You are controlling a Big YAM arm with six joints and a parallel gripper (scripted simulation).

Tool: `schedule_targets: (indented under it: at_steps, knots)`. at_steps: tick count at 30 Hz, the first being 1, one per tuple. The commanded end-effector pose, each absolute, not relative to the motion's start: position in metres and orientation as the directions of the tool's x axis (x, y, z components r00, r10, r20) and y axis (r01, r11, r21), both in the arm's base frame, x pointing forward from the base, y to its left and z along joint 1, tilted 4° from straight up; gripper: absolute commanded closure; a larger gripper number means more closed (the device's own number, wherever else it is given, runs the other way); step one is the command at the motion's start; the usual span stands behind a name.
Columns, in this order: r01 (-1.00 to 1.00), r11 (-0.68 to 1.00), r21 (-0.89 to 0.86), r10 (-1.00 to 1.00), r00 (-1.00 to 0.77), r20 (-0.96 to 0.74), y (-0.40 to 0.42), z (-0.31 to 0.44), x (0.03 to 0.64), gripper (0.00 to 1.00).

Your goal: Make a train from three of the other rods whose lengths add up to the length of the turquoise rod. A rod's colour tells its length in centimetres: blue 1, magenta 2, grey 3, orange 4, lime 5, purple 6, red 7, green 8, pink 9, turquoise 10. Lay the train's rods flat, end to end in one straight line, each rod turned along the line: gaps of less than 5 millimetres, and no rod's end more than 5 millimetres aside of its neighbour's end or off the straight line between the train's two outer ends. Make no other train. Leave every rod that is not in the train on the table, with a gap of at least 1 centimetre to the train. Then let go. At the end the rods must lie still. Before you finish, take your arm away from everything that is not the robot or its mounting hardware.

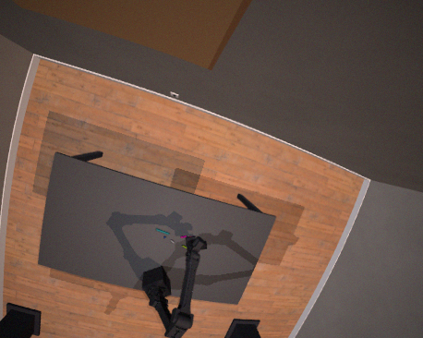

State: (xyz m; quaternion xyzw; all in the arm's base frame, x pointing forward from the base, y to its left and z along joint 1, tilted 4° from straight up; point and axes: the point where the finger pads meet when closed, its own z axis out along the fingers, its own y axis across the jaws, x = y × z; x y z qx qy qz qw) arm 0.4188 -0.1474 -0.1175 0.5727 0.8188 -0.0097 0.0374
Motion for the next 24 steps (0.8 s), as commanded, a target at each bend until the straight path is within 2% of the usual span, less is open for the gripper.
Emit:
schedule_targets:
  at_steps: [1, 24]
  knots:
    - [0.936, 0.350, 0.026, 0.935, -0.348, -0.073, -0.1440, -0.1238, 0.4211, 0.95]
    - [0.937, 0.349, 0.028, 0.935, -0.346, -0.074, -0.1443, -0.1231, 0.4230, 0.95]
